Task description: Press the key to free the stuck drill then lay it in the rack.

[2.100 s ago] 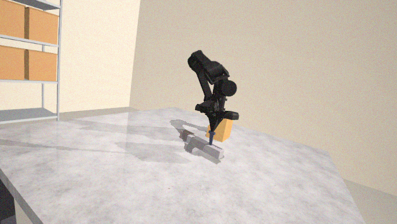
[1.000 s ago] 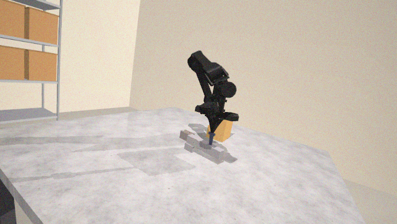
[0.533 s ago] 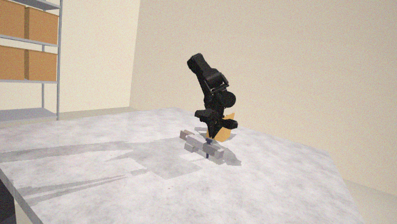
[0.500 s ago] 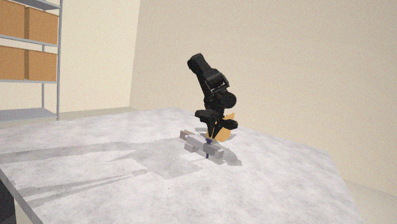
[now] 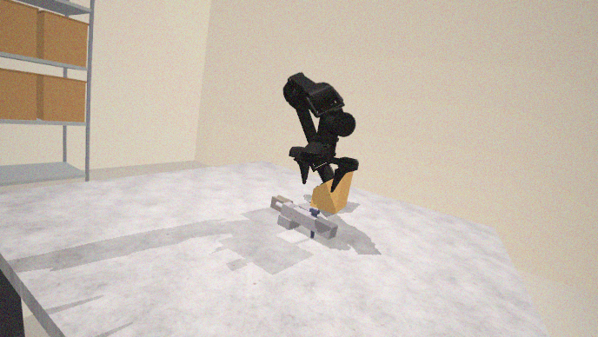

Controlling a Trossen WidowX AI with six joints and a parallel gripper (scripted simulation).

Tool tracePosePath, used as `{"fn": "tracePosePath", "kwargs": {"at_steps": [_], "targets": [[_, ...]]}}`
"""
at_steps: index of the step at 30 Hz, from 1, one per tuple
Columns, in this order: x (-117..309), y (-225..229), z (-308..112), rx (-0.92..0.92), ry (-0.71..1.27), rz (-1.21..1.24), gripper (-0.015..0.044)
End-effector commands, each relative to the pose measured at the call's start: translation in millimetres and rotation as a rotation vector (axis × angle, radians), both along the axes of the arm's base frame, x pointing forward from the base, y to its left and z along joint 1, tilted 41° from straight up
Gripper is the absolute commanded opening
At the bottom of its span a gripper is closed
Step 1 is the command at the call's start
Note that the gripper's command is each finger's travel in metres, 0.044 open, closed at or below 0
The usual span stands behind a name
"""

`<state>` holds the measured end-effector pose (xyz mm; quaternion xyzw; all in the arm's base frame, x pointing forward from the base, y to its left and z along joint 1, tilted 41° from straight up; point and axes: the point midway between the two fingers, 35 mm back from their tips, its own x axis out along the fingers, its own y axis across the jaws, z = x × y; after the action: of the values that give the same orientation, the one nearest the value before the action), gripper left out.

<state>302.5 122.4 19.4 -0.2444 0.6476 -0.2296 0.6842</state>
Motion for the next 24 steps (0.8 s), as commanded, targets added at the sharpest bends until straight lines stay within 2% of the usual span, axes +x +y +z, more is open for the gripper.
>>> {"fn": "tracePosePath", "kwargs": {"at_steps": [1, 10, 21, 24], "targets": [[4.0, -37.1, 9.9, -0.008, 0.171, 0.22, 0.044], [-7.0, -113.6, 23.2, -0.048, 0.57, 0.71, 0.044], [-28.0, -163.5, 28.4, -0.09, 0.865, 1.033, 0.044], [-29.7, -167.0, 28.7, -0.093, 0.886, 1.055, 0.044]]}}
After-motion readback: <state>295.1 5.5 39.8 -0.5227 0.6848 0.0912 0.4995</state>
